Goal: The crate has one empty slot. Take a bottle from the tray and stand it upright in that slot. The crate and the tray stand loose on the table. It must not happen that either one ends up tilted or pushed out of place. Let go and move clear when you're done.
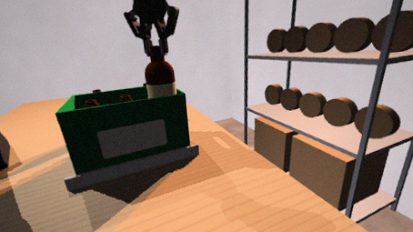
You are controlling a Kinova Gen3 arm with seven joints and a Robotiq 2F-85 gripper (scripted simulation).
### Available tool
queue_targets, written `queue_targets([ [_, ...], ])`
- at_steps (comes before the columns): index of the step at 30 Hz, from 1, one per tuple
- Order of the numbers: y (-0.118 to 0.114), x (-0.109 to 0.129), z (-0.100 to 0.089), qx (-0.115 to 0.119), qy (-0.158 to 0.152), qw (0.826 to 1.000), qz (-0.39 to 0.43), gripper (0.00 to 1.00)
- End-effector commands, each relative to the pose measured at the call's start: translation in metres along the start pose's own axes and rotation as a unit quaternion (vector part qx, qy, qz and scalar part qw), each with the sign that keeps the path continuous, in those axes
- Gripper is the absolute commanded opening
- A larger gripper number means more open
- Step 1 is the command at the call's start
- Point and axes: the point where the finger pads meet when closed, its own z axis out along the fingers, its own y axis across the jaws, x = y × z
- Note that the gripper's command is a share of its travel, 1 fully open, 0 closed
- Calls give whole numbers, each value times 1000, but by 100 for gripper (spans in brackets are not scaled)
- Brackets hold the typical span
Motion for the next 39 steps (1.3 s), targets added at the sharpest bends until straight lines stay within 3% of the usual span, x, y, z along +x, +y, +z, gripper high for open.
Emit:
queue_targets([
  [1, 0, -1, 6, -1, -2, 1000, -7, 0],
  [20, 0, -1, 24, -1, -2, 1000, -7, 0],
  [39, 0, -1, 29, -1, -2, 1000, -7, 0],
])
